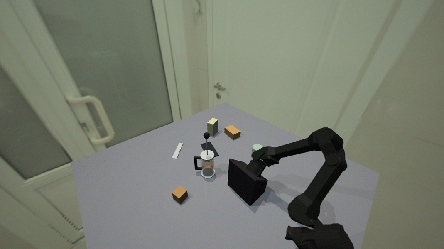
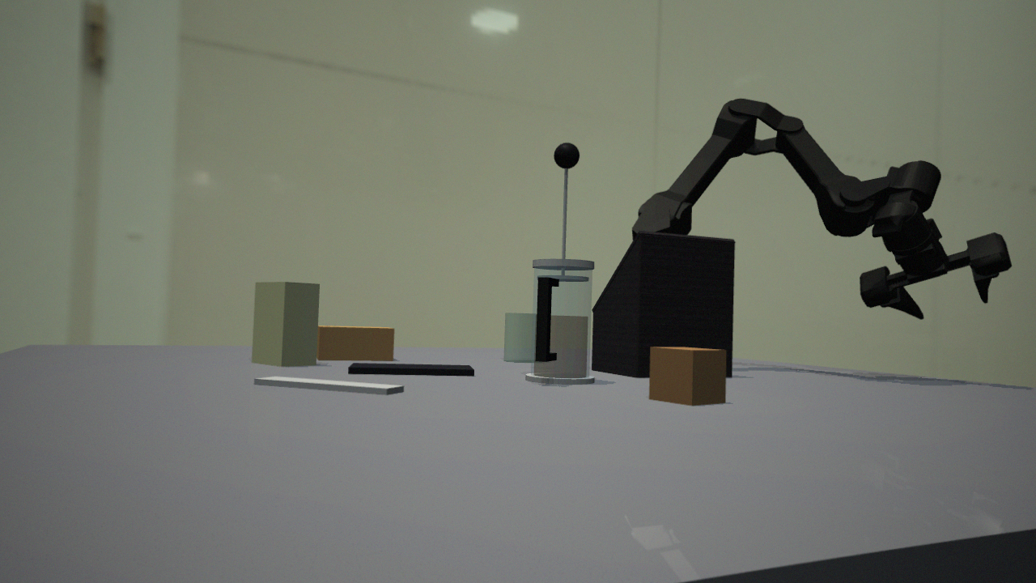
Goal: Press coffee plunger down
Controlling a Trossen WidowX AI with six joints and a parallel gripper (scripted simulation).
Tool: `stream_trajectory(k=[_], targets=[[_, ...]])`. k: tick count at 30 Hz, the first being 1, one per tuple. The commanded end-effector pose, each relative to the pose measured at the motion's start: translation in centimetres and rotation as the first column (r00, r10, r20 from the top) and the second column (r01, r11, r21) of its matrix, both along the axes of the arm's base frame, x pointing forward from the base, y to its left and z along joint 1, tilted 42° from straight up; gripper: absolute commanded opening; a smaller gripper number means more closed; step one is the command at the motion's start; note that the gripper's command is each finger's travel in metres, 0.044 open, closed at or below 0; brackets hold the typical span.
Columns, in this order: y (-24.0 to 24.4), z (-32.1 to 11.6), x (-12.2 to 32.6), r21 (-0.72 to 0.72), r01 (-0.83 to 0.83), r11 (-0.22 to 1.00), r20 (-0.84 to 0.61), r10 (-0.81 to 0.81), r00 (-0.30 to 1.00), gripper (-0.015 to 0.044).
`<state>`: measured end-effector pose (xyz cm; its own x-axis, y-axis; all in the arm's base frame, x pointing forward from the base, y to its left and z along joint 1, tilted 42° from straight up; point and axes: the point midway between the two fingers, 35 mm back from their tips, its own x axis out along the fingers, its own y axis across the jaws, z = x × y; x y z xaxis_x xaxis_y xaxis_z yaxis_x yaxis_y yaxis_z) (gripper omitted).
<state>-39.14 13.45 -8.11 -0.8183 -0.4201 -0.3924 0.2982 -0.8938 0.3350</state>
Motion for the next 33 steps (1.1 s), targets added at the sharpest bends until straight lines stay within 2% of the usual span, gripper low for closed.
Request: stream_trajectory(k=[1,5,8,13,16,21,25,33], targets=[[0.3,0.0,0.0,0.0,0.011,1.0,0.006,-0.011,1.0,0.0426],[3.1,0.3,1.0,-0.018,0.132,0.991,0.075,-0.13,0.989,0.044],[7.1,0.6,2.5,-0.002,0.299,0.954,0.165,-0.295,0.941,0.044],[13.8,1.4,7.1,0.057,0.579,0.814,0.316,-0.565,0.763,0.044],[15.8,1.8,9.6,0.065,0.683,0.727,0.378,-0.652,0.658,0.044],[20.1,3.0,16.3,0.171,0.854,0.492,0.475,-0.8,0.366,0.044],[22.1,4.2,22.7,0.278,0.918,0.282,0.526,-0.844,0.1,0.044],[22.4,7.9,36.2,0.506,0.852,-0.133,0.51,-0.751,-0.42,0.044]])
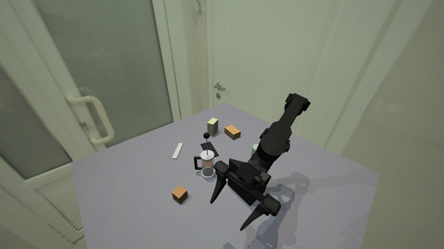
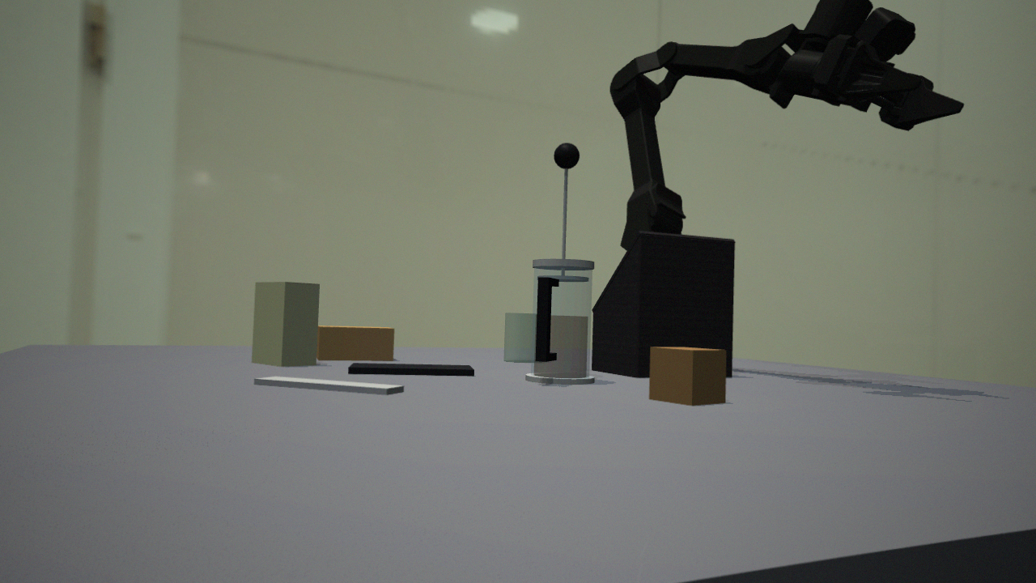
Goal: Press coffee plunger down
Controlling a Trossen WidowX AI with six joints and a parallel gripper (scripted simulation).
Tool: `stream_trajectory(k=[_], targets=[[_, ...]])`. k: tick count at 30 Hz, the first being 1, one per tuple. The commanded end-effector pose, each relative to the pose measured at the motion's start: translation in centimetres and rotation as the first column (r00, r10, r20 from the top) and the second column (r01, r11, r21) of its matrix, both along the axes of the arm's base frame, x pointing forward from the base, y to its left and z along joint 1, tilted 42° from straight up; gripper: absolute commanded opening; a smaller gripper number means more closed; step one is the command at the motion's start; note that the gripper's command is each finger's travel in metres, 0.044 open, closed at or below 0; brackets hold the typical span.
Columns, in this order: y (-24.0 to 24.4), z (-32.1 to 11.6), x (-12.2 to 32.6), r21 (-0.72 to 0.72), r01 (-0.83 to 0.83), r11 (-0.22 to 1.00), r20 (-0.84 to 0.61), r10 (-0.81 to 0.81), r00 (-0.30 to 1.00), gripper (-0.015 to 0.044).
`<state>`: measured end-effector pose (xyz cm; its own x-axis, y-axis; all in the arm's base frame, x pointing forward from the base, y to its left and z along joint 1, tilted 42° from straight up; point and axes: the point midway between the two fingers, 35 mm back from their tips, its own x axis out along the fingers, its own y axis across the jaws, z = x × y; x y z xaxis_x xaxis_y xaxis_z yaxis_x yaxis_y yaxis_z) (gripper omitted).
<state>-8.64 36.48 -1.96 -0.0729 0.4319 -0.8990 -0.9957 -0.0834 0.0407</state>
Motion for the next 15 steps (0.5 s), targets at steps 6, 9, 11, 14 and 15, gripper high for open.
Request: stream_trajectory(k=[6,9,11,14,15], targets=[[-3.8,5.1,14.9,0.036,0.489,0.871,0.299,-0.476,0.827,0.044],[-6.4,7.2,19.1,0.075,0.615,0.785,0.392,-0.59,0.706,0.044],[-8.5,8.6,21.7,0.109,0.688,0.718,0.451,-0.652,0.61,0.044],[-11.9,11.0,25.0,0.169,0.773,0.612,0.53,-0.717,0.452,0.044],[-13.1,11.8,26.0,0.19,0.795,0.576,0.554,-0.732,0.398,0.044]])
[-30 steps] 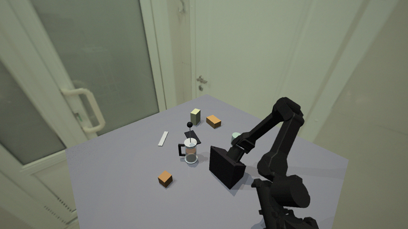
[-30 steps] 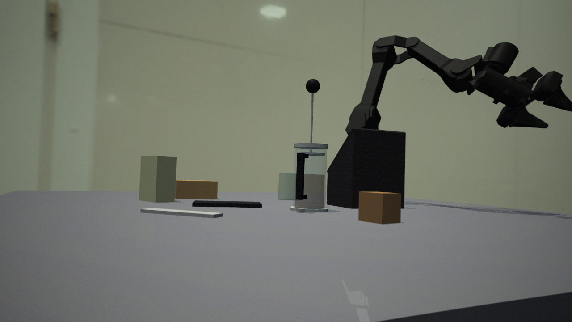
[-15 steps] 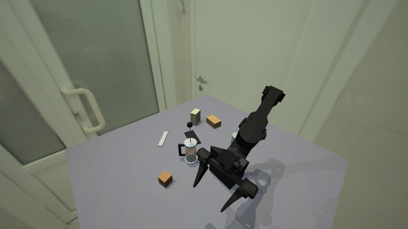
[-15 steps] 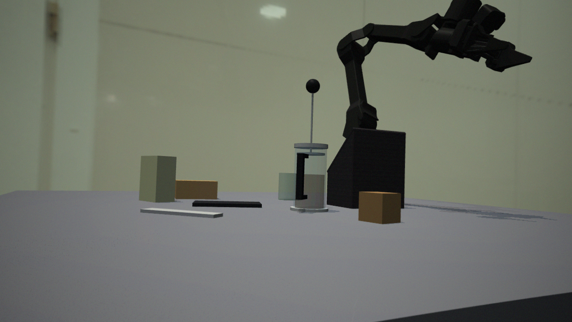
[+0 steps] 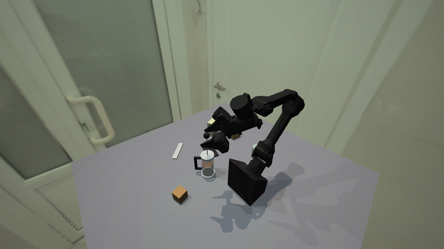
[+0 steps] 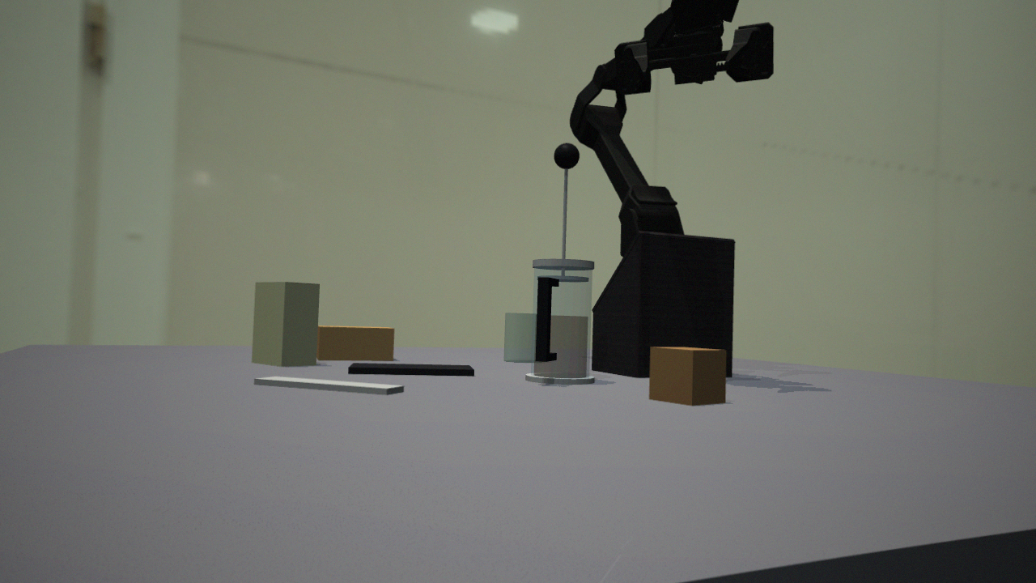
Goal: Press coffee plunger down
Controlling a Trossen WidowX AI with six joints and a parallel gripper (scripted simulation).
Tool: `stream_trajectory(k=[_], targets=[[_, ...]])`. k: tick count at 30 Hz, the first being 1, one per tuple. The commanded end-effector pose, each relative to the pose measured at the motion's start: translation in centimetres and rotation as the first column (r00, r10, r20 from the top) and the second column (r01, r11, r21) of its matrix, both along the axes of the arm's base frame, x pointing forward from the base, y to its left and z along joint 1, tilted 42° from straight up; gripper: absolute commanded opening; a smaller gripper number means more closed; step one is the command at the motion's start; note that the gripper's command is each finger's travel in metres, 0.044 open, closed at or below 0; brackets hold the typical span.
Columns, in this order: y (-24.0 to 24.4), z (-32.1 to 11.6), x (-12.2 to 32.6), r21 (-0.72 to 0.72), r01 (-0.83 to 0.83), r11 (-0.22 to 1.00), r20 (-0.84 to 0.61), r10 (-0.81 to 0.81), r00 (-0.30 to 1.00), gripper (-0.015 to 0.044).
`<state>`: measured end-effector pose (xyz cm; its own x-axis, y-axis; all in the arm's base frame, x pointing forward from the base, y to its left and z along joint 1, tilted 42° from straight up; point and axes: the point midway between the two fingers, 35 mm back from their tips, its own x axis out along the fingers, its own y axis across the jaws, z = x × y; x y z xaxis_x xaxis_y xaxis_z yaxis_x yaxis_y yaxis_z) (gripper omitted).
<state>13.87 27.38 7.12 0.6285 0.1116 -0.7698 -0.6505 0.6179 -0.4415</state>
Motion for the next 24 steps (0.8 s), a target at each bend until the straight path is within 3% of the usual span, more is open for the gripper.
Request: stream_trajectory(k=[1,6,15,24], targets=[[-5.3,3.5,4.3,-0.029,0.213,0.977,0.163,-0.205,0.965,0.044],[-8.4,5.3,6.2,-0.038,0.317,0.948,0.251,-0.298,0.921,0.044],[-12.0,0.8,5.8,-0.039,0.309,0.95,0.245,-0.291,0.925,0.044],[-12.0,0.4,6.2,-0.039,0.308,0.95,0.242,-0.29,0.926,0.044]])
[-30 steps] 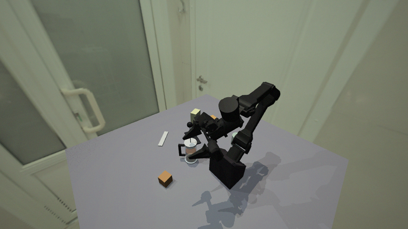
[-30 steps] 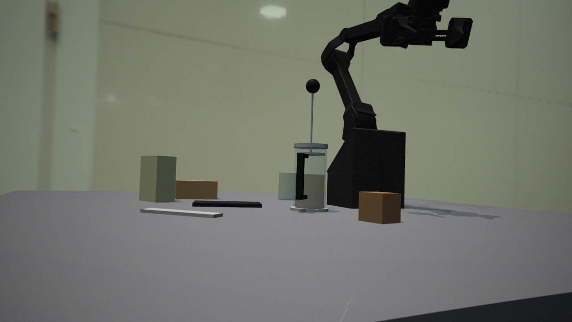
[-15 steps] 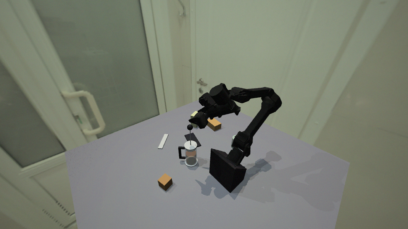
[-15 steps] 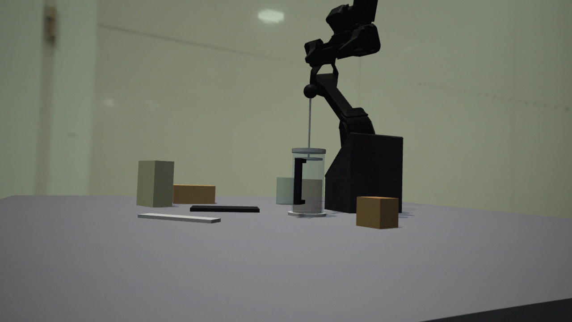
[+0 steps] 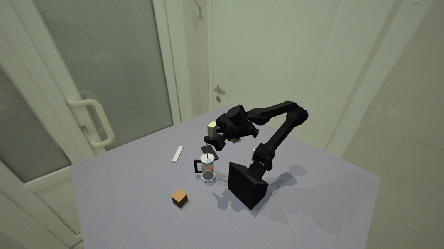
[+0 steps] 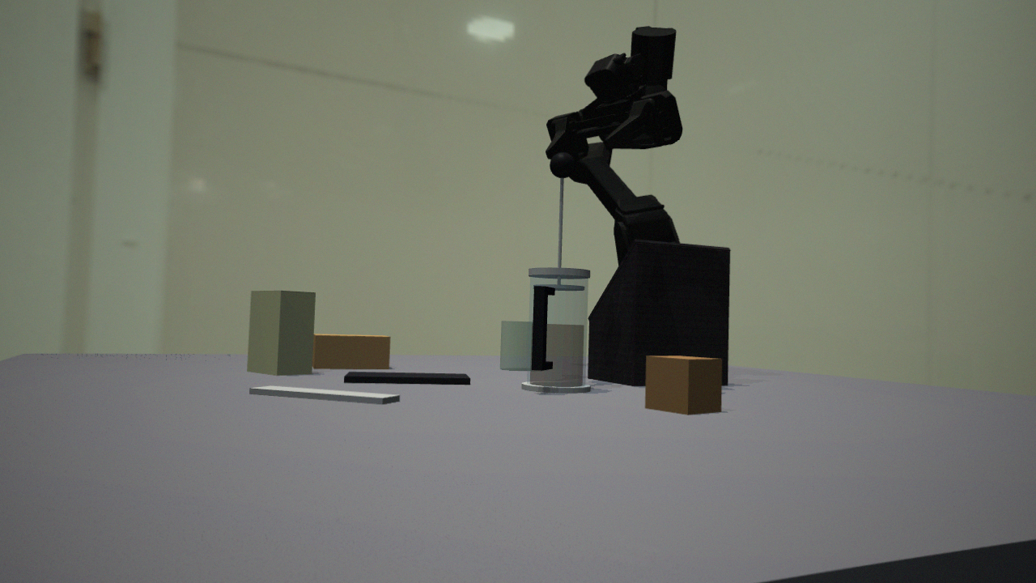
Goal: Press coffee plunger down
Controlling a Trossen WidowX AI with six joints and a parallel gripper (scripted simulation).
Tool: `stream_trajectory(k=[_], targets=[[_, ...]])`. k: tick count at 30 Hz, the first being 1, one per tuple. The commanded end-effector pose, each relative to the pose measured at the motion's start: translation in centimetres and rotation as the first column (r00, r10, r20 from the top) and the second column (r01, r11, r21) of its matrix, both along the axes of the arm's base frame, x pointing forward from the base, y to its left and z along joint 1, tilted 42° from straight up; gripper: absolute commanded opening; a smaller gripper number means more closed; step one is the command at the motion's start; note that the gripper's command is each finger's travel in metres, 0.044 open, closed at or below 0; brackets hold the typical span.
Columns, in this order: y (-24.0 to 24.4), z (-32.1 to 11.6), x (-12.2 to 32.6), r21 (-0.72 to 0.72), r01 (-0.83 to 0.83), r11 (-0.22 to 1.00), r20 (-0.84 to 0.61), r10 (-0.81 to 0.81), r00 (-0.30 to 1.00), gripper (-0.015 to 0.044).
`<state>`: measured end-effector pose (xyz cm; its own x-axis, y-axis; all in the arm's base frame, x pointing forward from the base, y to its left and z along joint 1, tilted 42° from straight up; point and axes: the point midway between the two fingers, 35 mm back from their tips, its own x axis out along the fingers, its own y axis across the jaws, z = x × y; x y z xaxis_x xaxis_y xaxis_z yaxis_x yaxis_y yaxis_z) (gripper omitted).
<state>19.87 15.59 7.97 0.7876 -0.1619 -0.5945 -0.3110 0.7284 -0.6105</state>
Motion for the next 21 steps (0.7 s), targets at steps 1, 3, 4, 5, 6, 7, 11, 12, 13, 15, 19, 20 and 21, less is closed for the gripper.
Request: stream_trajectory(k=[1,3,4,5,6,7,11,12,13,15,19,20,21], targets=[[-0.3,-0.6,0.3,-0.001,-0.001,1.0,-0.006,0.001,1.0,0.044],[-0.3,-0.8,0.5,-0.001,-0.001,1.0,-0.006,0.001,1.0,0.044],[-0.3,-0.9,0.7,-0.001,-0.001,1.0,-0.007,0.001,1.0,0.044],[-0.3,-1.0,0.8,-0.001,-0.001,1.0,-0.007,0.001,1.0,0.044],[-0.4,-1.1,0.9,0.0,-0.001,1.0,-0.007,0.001,1.0,0.044],[-0.4,-1.2,1.1,0.0,0.0,1.0,-0.007,0.0,1.0,0.044],[-0.5,-1.5,1.6,0.0,0.0,1.0,-0.006,0.0,1.0,0.044],[-0.5,-1.6,1.7,0.0,0.0,1.0,-0.006,0.0,1.0,0.044],[-0.6,-1.7,1.8,0.0,0.0,1.0,-0.005,0.0,1.0,0.044],[-0.6,-1.9,2.1,0.0,0.0,1.0,-0.004,0.0,1.0,0.044],[-0.8,-2.3,2.6,-0.001,-0.001,1.0,-0.002,0.001,1.0,0.044],[-0.9,-2.3,2.7,-0.001,-0.001,1.0,-0.001,0.001,1.0,0.044],[-0.9,-2.4,2.8,-0.001,-0.001,1.0,-0.001,0.001,1.0,0.044]])
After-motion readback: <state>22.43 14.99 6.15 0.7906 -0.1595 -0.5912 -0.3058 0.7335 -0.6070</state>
